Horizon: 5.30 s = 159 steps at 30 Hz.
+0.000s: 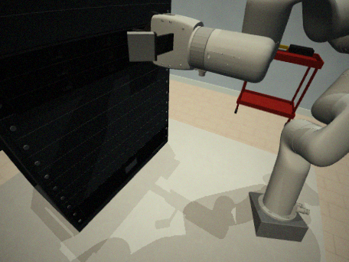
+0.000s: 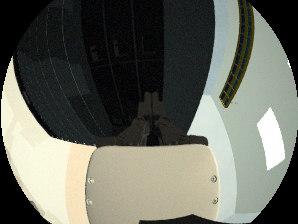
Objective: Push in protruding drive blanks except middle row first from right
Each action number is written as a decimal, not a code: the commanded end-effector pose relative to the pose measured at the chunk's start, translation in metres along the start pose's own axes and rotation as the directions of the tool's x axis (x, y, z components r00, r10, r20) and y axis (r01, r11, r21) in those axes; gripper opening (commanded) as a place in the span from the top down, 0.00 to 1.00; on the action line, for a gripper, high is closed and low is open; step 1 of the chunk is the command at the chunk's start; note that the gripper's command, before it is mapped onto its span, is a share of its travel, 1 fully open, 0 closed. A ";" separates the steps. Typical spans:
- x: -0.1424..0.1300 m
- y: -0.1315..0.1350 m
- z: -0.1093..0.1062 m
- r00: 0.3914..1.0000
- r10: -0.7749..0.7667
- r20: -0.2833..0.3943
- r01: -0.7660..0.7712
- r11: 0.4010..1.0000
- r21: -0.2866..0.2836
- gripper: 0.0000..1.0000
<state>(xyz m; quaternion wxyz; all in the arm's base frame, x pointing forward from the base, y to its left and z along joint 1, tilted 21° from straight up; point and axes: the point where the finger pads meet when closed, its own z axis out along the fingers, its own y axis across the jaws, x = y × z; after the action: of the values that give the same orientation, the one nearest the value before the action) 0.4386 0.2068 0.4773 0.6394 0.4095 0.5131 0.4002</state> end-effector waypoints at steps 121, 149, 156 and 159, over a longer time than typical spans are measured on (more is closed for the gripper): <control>-0.110 -0.059 -0.042 1.000 0.003 0.000 -0.003 1.000 -0.001 1.00; -0.110 -0.059 -0.032 1.000 0.003 0.000 -0.003 1.000 -0.001 1.00; -0.110 -0.059 -0.027 1.000 0.003 0.000 -0.003 1.000 -0.001 1.00; -0.110 -0.059 -0.023 1.000 0.003 0.000 -0.003 1.000 -0.001 1.00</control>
<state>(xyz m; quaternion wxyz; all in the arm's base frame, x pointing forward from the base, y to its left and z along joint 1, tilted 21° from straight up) 0.4003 0.0863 0.4531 0.6388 0.4104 0.5131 0.4003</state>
